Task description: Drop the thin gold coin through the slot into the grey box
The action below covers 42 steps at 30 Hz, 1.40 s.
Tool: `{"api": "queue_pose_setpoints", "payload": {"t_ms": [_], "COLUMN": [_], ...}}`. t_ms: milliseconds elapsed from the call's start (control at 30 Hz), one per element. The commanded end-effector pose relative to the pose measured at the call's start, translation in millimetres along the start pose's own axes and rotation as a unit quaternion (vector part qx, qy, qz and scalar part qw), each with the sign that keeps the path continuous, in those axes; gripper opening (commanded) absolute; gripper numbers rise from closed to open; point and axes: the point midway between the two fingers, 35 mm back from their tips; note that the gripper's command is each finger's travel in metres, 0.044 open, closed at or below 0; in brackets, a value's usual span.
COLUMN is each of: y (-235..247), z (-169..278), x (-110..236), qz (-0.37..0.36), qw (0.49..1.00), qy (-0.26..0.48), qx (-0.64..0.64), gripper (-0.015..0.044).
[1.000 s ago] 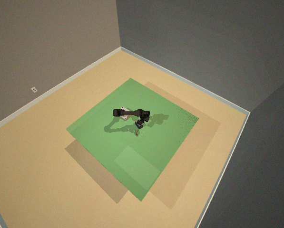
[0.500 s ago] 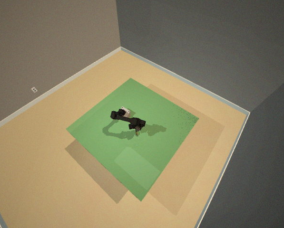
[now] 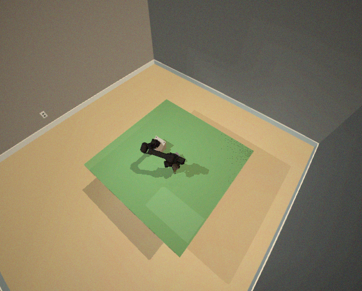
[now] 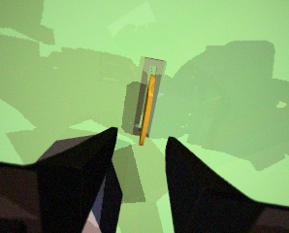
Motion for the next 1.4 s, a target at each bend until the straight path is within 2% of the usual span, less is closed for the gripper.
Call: {"api": "queue_pose_setpoints", "payload": {"t_ms": [0, 1367], "y": [-0.6, -2.5], "z": [0.6, -0.6], "x": [-6.8, -71.0], "qz": [0.004, 0.005], "qw": [1.000, 1.000], "qy": [0.000, -0.001], "qx": [0.004, 0.003], "gripper": [0.0161, 0.0161]}}
Point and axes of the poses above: the point midway between the two fingers, 35 mm back from their tips, its own x axis back along the fingers, its own y axis across the jaws, z = x × y, and after that the axes turned 5 degrees about x, right-handed
